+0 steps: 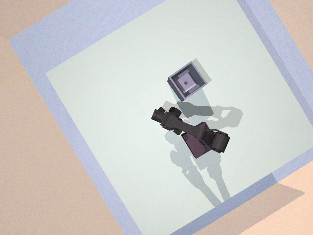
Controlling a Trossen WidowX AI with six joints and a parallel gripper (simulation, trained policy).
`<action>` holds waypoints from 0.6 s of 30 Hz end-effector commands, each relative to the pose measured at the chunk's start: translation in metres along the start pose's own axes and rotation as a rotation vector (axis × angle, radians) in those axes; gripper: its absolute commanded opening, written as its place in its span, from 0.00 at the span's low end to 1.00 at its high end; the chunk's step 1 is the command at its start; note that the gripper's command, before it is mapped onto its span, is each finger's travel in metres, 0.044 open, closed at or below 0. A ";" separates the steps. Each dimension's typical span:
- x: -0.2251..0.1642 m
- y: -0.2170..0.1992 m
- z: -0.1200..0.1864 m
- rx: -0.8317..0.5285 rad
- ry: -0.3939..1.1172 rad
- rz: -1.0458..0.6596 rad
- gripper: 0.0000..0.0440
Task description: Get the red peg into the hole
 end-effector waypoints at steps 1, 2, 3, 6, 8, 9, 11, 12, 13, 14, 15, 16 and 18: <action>-0.001 0.003 0.008 0.025 0.021 -0.016 0.00; 0.000 0.004 0.011 0.032 0.027 -0.019 0.00; 0.000 0.005 0.013 0.039 0.032 -0.022 0.00; 0.000 0.008 0.021 0.062 0.046 -0.030 0.00; 0.000 0.010 0.027 0.078 0.056 -0.034 0.00; 0.000 0.011 0.030 0.087 0.061 -0.036 0.00; 0.001 0.014 0.036 0.104 0.070 -0.037 0.00; 0.001 0.015 0.039 0.113 0.075 -0.038 0.00; 0.001 0.016 0.043 0.122 0.079 -0.037 0.00; 0.002 0.018 0.047 0.131 0.083 -0.037 0.00; 0.002 0.019 0.050 0.140 0.086 -0.036 0.00; 0.003 0.021 0.054 0.149 0.089 -0.035 0.00; 0.004 0.024 0.062 0.167 0.093 -0.033 0.00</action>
Point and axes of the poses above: the point midway between the two fingers, 35 mm back from their tips, its own z axis back along the fingers, its own y axis across the jaws, x = y × z, the point moved 8 cm from there along z, back along the fingers, and after that the axes turned 4 degrees about -z, right-handed, at the moved point
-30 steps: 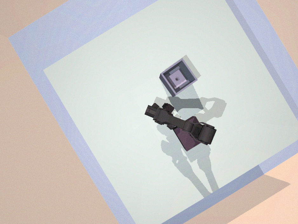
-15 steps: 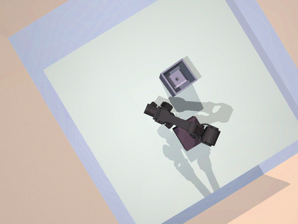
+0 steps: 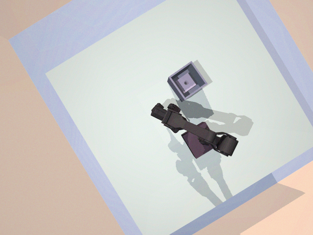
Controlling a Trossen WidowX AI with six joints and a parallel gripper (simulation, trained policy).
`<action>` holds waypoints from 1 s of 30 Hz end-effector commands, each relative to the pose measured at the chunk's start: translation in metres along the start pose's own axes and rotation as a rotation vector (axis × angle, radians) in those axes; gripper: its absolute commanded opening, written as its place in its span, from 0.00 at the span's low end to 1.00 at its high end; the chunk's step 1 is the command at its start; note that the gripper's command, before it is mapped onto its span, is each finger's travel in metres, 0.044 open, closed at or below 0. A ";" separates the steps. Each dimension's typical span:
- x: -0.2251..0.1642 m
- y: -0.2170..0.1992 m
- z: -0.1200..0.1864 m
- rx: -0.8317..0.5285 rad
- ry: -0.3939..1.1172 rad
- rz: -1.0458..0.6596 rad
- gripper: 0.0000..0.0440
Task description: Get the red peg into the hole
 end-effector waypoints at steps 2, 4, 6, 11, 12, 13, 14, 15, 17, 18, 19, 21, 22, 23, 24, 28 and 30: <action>0.001 0.009 0.017 0.044 0.015 0.009 0.00; 0.003 0.013 0.025 0.063 0.015 0.013 0.00; 0.005 0.017 0.032 0.080 0.012 0.017 0.00; 0.014 0.027 0.052 0.119 -0.006 0.028 0.00; 0.016 0.028 0.057 0.124 -0.009 0.031 0.00; 0.018 0.030 0.061 0.129 -0.013 0.033 0.00; 0.020 0.031 0.065 0.134 -0.017 0.034 0.00; 0.023 0.033 0.069 0.139 -0.022 0.035 0.00; 0.028 0.036 0.077 0.148 -0.033 0.035 0.00; 0.031 0.037 0.081 0.152 -0.039 0.034 0.00; 0.034 0.039 0.084 0.155 -0.046 0.033 0.00; 0.040 0.041 0.091 0.160 -0.059 0.030 0.00; 0.043 0.043 0.093 0.162 -0.067 0.028 0.00; 0.047 0.044 0.096 0.164 -0.074 0.025 0.00; 0.050 0.045 0.098 0.166 -0.082 0.022 0.00; 0.064 0.048 0.105 0.167 -0.111 0.007 0.00; 0.071 0.050 0.108 0.163 -0.124 -0.001 0.00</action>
Point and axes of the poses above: the point midway between the two fingers, 35 mm back from their tips, its own z axis back along the fingers, its own y axis across the jaws, x = y × z, the point moved 8 cm from there along z, back along the fingers, and after that the axes turned 4 degrees about -z, right-handed, at the moved point
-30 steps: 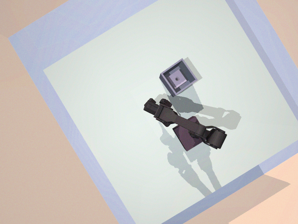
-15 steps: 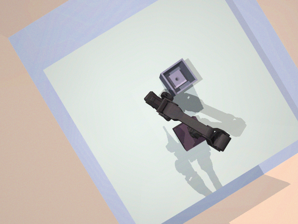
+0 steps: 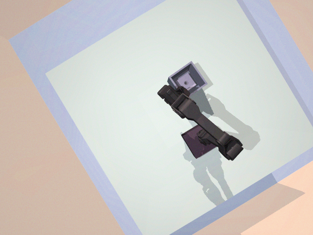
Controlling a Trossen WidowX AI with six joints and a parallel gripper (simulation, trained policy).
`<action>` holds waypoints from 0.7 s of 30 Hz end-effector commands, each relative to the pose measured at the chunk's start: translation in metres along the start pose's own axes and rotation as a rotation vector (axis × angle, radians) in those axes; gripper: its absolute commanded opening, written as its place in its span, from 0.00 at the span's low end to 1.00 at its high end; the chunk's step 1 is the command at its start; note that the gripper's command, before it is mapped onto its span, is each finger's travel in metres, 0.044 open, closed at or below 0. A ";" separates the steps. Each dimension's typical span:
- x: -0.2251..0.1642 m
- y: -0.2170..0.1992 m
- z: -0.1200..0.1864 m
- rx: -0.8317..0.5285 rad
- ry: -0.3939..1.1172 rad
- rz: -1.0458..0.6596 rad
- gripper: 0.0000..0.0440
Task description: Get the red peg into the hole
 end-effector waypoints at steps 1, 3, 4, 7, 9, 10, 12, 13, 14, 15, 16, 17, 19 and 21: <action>0.011 0.003 0.003 -0.005 -0.025 -0.007 0.00; 0.018 0.004 0.004 -0.011 -0.037 -0.013 0.00; 0.022 0.005 0.004 -0.015 -0.043 -0.016 0.00; 0.032 0.007 0.005 -0.027 -0.056 -0.025 0.00; 0.038 0.008 0.004 -0.036 -0.064 -0.031 0.00; 0.042 0.008 0.004 -0.040 -0.068 -0.033 0.00; 0.048 0.009 0.004 -0.049 -0.073 -0.038 0.00; 0.051 0.010 0.003 -0.054 -0.076 -0.041 0.00; 0.054 0.010 0.003 -0.059 -0.078 -0.043 0.00; 0.057 0.011 0.002 -0.063 -0.080 -0.045 0.00; 0.060 0.011 0.002 -0.068 -0.082 -0.047 0.00; 0.063 0.012 0.001 -0.073 -0.083 -0.049 0.00; 0.069 0.013 -0.001 -0.082 -0.085 -0.053 0.00; 0.075 0.014 -0.002 -0.091 -0.086 -0.057 0.00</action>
Point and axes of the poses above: the point midway between the two fingers, 35 mm back from their tips, its own z axis back along the fingers, its own y axis across the jaws, x = y × z, the point moved 8 cm from there along z, back along the fingers, and after that the axes turned 4 degrees about -z, right-handed, at the moved point
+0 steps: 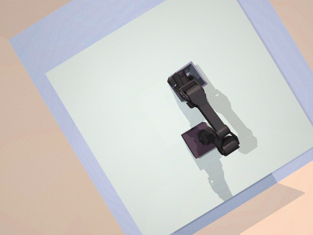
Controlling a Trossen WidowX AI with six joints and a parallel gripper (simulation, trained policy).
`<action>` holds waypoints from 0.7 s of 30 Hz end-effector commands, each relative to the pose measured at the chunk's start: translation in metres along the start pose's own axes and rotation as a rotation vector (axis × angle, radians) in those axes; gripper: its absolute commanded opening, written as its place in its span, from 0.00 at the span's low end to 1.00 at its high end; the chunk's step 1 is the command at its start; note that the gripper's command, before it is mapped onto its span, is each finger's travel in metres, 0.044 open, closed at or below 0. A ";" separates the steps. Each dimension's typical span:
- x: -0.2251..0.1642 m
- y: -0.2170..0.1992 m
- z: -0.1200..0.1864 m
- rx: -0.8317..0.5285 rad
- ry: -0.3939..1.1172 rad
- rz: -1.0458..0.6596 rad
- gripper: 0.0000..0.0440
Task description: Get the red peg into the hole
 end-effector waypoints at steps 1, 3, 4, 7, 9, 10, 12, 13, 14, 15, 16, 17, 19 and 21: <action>0.009 0.003 -0.003 -0.014 -0.002 -0.001 0.00; 0.014 0.004 -0.005 -0.023 -0.001 -0.004 0.00; 0.016 0.005 -0.007 -0.028 -0.001 -0.004 0.00; 0.024 0.006 -0.011 -0.042 0.000 -0.006 0.00; 0.029 0.007 -0.014 -0.051 0.002 -0.007 0.00; 0.031 0.008 -0.016 -0.055 0.003 -0.007 0.00; 0.036 0.009 -0.019 -0.064 0.005 -0.007 0.00; 0.038 0.009 -0.021 -0.069 0.006 -0.007 0.00; 0.041 0.009 -0.023 -0.073 0.006 -0.007 0.00; 0.043 0.009 -0.025 -0.077 0.006 -0.006 0.00; 0.045 0.010 -0.027 -0.081 0.007 -0.006 0.00; 0.047 0.010 -0.030 -0.086 0.007 -0.007 0.00; 0.051 0.009 -0.035 -0.097 0.009 -0.007 0.00; 0.055 0.009 -0.041 -0.106 0.013 -0.008 0.00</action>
Point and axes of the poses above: the point midway between the two fingers, 35 mm back from their tips, its own z axis back along the fingers, its own y axis across the jaws, x = y × z, the point moved 8 cm from there along z, back along the fingers, and after that the axes turned 4 degrees about -z, right-handed, at the moved point
